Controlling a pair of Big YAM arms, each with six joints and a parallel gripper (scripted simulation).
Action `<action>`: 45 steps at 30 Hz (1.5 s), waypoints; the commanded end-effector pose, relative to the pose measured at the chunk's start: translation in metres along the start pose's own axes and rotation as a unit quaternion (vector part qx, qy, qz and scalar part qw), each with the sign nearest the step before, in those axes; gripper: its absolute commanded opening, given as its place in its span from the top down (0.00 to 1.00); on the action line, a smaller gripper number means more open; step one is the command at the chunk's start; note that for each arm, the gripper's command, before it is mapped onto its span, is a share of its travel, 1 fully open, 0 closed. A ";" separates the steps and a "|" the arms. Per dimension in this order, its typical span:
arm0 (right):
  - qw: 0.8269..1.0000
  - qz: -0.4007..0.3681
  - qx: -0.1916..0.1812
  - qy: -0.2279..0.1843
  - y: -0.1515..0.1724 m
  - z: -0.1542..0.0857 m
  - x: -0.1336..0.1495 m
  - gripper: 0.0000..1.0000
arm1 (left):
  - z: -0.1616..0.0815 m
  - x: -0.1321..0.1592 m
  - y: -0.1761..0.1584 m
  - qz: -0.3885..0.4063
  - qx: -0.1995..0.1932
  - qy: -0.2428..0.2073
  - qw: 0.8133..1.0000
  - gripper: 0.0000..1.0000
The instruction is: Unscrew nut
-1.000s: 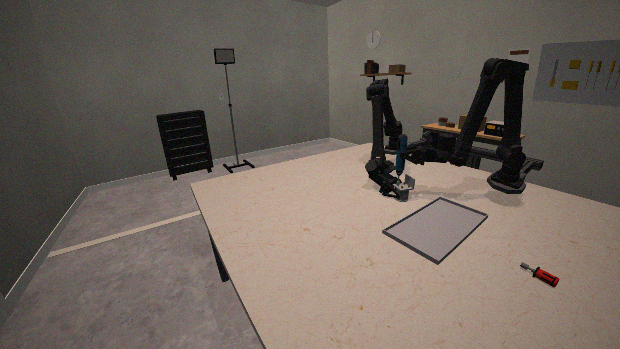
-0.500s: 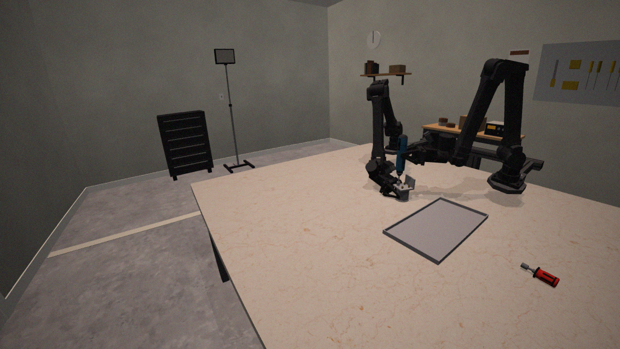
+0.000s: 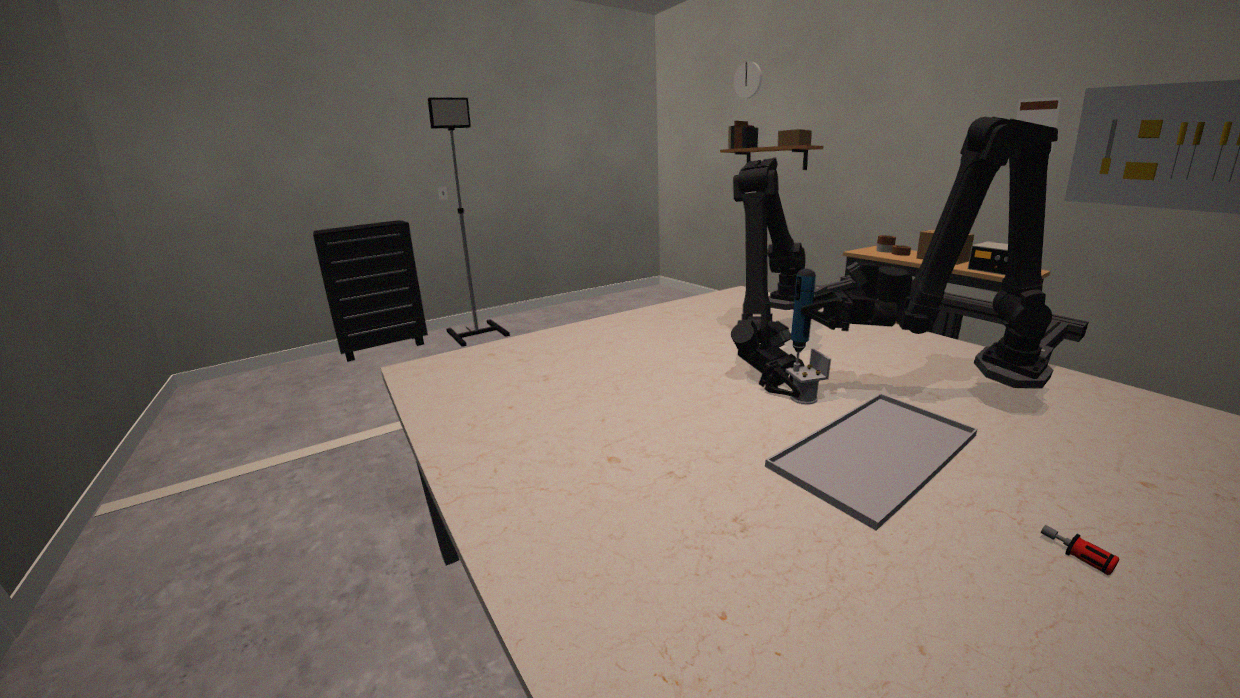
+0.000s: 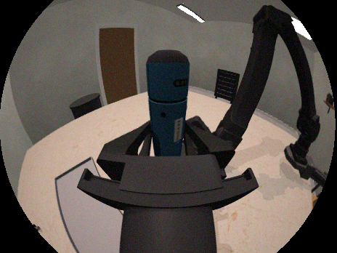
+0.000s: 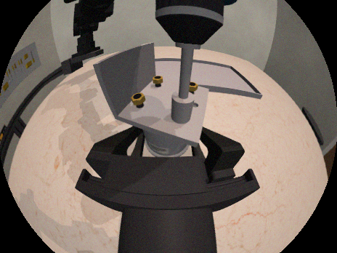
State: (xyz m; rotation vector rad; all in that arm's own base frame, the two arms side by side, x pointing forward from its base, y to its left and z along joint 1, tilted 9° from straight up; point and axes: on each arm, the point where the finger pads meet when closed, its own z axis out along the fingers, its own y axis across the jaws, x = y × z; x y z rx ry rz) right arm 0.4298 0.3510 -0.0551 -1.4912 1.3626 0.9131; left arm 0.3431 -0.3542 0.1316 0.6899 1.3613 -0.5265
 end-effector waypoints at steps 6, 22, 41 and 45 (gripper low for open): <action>1.000 -0.011 0.004 -0.006 -0.006 0.002 -0.008 0.41 | 0.009 -0.003 0.004 -0.002 -0.005 -0.014 1.000 0.58; 1.000 -0.011 0.004 -0.006 -0.006 0.002 -0.008 0.41 | 0.009 -0.003 0.004 -0.002 -0.006 -0.014 1.000 0.58; 1.000 -0.011 0.004 -0.006 -0.006 0.002 -0.008 0.41 | 0.008 0.004 0.002 -0.001 -0.002 0.002 1.000 0.58; 1.000 -0.011 0.004 -0.006 -0.006 0.002 -0.008 0.41 | 0.008 0.004 0.002 -0.001 -0.002 0.002 1.000 0.58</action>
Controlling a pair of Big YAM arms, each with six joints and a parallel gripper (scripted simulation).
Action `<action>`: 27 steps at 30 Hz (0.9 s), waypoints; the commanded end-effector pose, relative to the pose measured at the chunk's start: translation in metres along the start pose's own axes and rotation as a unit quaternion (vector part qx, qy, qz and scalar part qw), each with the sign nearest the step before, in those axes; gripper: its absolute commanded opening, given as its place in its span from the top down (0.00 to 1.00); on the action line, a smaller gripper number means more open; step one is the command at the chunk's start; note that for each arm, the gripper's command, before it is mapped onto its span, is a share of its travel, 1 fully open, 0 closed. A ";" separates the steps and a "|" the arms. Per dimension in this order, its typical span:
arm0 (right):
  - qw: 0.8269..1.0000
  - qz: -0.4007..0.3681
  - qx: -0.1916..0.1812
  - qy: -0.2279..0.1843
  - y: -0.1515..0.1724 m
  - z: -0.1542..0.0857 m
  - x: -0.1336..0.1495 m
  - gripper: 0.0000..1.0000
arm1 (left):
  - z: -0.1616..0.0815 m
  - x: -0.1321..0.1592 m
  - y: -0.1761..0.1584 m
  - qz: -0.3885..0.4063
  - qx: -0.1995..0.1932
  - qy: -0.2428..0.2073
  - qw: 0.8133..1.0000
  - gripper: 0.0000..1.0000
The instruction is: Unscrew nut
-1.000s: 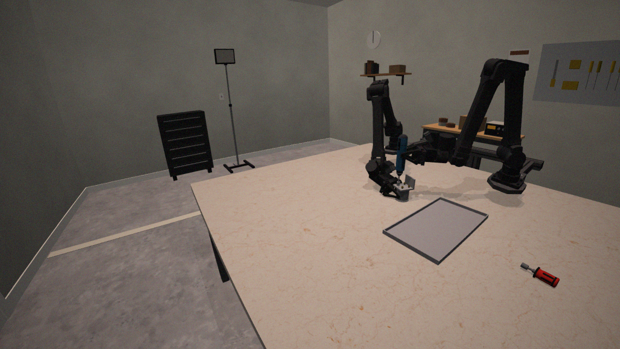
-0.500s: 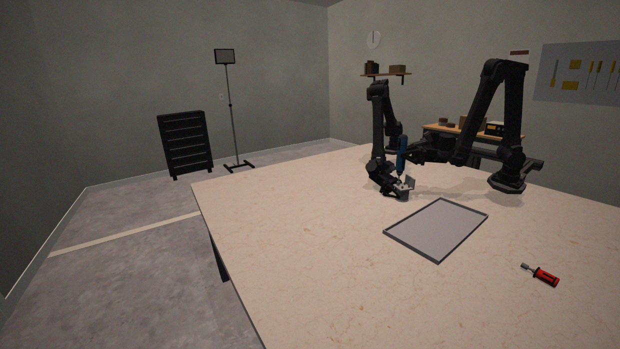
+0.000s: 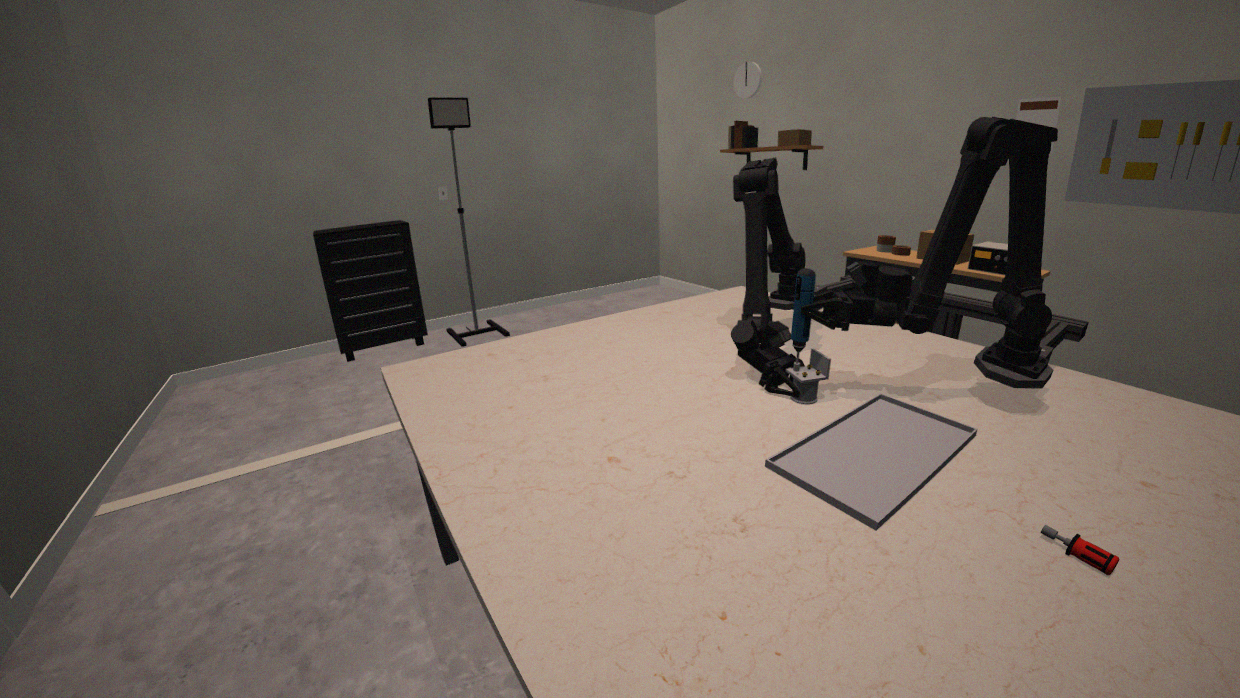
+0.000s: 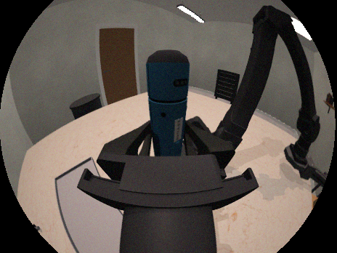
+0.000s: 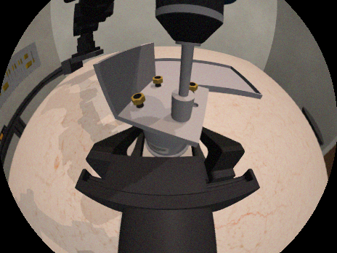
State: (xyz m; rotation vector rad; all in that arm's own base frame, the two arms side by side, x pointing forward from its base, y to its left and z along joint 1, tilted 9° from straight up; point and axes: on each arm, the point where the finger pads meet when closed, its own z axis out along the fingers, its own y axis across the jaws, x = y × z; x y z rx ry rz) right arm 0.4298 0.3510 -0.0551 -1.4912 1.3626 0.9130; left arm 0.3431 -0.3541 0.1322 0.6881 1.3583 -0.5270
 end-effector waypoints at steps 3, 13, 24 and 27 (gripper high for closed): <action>1.000 -0.011 0.004 -0.006 -0.006 0.002 -0.008 0.41 | 0.008 0.005 0.001 -0.001 -0.002 0.004 1.000 0.58; 1.000 -0.011 0.004 -0.006 -0.006 0.002 -0.008 0.41 | 0.005 -0.005 0.001 0.000 -0.002 -0.009 1.000 0.58; 1.000 -0.011 0.004 -0.006 -0.006 0.002 -0.008 0.41 | 0.008 -0.013 0.001 0.001 -0.002 -0.012 1.000 0.58; 1.000 -0.011 0.004 -0.006 -0.006 0.002 -0.008 0.41 | 0.007 -0.015 -0.001 0.001 0.000 -0.011 1.000 0.58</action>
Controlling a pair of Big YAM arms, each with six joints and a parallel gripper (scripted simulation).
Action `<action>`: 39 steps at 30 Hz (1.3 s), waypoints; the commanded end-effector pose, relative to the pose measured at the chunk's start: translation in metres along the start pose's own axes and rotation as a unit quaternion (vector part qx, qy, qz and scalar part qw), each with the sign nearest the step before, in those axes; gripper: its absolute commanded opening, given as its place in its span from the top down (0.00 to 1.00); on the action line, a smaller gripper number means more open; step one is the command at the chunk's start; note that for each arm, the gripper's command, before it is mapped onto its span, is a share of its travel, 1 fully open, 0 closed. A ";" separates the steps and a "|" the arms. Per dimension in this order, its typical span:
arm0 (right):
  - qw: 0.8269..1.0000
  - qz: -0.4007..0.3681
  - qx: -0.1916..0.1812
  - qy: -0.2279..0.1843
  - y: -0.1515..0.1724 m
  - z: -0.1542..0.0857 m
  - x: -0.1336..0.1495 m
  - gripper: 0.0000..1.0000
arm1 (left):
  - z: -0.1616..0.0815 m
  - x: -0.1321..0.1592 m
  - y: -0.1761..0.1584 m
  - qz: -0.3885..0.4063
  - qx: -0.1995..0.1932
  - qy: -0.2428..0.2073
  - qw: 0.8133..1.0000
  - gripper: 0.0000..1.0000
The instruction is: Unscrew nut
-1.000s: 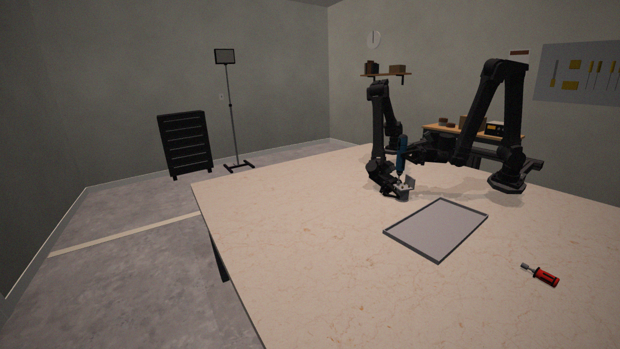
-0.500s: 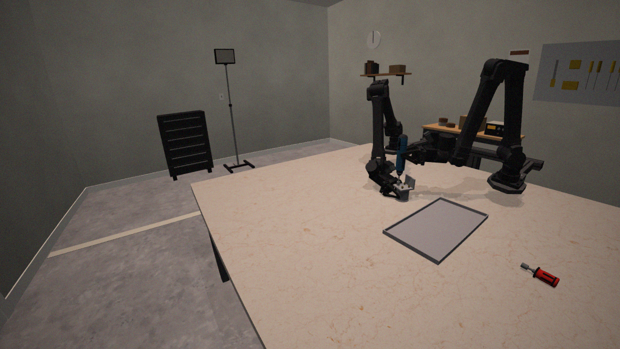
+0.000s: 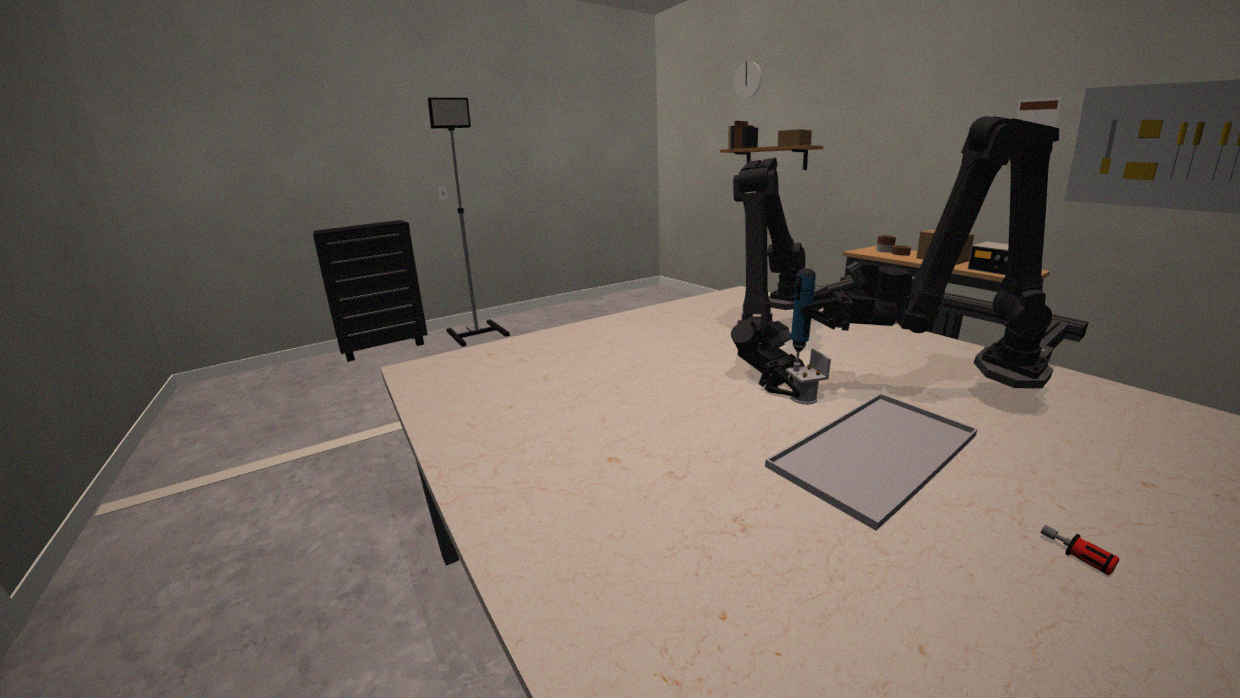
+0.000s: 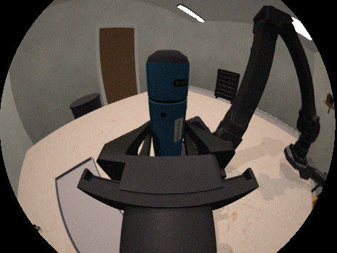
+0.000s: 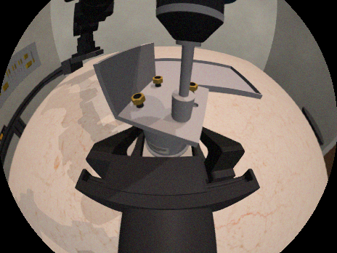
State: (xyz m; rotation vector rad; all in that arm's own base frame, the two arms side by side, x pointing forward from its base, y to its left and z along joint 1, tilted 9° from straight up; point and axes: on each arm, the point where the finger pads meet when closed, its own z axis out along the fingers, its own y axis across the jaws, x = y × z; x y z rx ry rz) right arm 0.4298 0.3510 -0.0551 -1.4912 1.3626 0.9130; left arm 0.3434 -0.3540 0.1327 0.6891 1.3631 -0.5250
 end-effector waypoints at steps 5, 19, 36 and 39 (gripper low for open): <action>1.000 -0.011 0.004 -0.006 -0.006 0.002 -0.008 0.41 | 0.006 -0.016 -0.003 0.000 0.002 -0.013 1.000 0.58; 1.000 -0.011 0.004 -0.006 -0.006 0.002 -0.008 0.41 | 0.005 -0.020 -0.005 0.001 0.004 -0.011 1.000 0.58; 1.000 -0.011 0.004 -0.006 -0.006 0.002 -0.008 0.41 | 0.004 -0.026 -0.005 0.001 0.005 -0.012 1.000 0.58; 1.000 -0.011 0.004 -0.006 -0.006 0.002 -0.008 0.41 | 0.004 -0.030 -0.005 0.001 0.004 -0.018 1.000 0.58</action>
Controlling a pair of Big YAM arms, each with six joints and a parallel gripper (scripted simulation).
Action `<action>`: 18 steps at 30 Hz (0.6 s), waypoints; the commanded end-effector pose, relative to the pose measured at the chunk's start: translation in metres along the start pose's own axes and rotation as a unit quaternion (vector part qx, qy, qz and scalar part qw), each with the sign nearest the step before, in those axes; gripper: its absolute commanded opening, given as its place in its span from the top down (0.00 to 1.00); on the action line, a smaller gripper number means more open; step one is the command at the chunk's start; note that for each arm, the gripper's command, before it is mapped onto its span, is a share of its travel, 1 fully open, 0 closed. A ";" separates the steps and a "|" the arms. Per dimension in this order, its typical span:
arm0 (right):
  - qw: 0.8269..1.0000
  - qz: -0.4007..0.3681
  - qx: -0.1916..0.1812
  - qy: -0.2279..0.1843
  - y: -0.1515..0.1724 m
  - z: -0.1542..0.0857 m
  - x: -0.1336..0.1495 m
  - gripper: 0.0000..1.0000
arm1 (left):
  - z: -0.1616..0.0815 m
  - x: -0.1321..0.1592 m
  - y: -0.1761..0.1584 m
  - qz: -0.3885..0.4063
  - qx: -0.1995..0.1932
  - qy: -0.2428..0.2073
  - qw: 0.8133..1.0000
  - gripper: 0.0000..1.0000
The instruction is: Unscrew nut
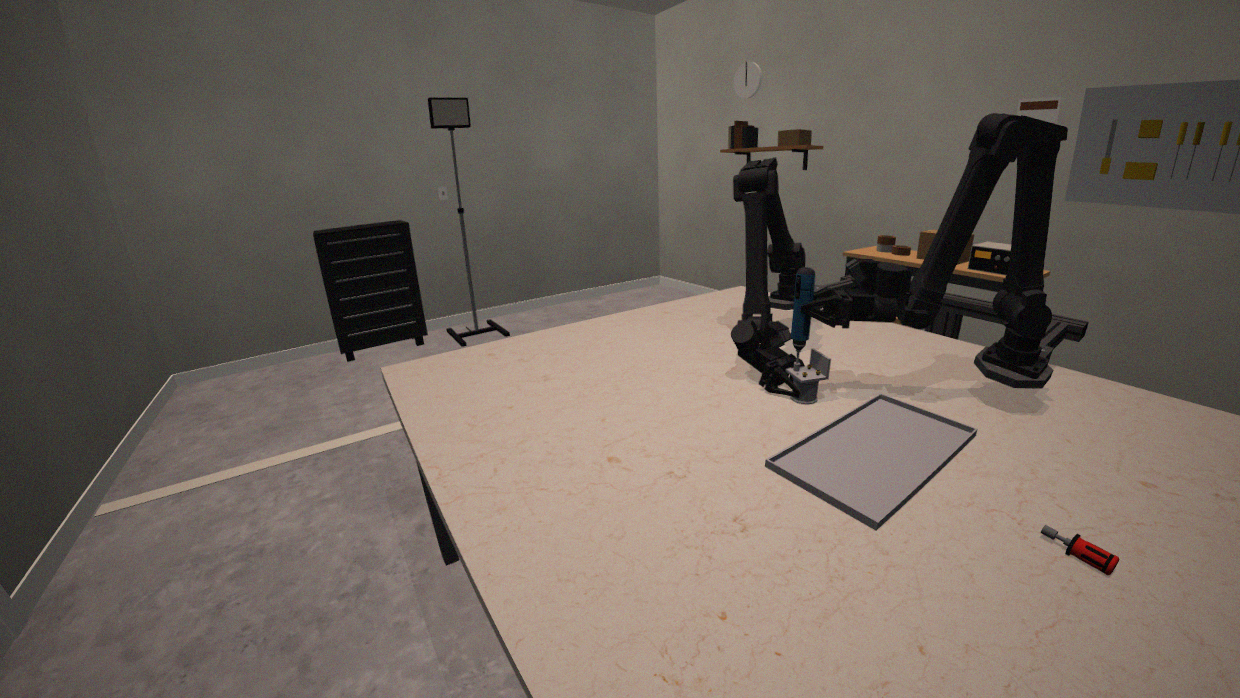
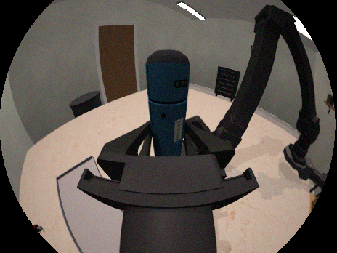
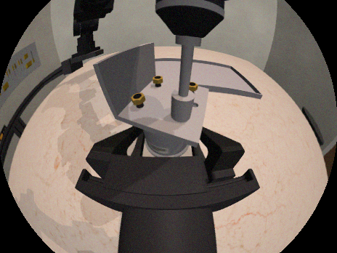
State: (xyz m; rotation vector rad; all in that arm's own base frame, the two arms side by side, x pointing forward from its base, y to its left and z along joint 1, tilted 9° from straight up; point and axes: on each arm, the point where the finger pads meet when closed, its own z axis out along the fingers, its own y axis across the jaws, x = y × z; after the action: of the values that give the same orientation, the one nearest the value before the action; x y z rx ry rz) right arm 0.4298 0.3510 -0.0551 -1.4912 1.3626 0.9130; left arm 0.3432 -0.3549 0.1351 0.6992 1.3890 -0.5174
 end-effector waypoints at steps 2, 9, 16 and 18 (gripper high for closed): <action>1.000 -0.011 0.004 -0.006 -0.006 0.002 -0.008 0.41 | 0.002 -0.029 -0.004 0.001 0.003 -0.034 0.999 0.58; 1.000 -0.011 0.004 -0.006 -0.006 0.002 -0.008 0.41 | 0.002 -0.027 -0.005 0.001 0.004 -0.026 1.000 0.58; 1.000 -0.011 0.004 -0.006 -0.006 0.002 -0.008 0.41 | 0.002 -0.033 -0.004 0.001 0.004 -0.031 0.999 0.58; 1.000 -0.011 0.004 -0.006 -0.006 0.002 -0.008 0.41 | 0.002 -0.034 -0.004 0.001 0.004 -0.033 0.999 0.58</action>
State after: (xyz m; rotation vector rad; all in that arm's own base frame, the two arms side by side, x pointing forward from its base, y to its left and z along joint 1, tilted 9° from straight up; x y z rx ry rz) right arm 0.4298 0.3510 -0.0551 -1.4912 1.3626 0.9130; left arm 0.3427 -0.3554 0.1400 0.6997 1.3909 -0.5168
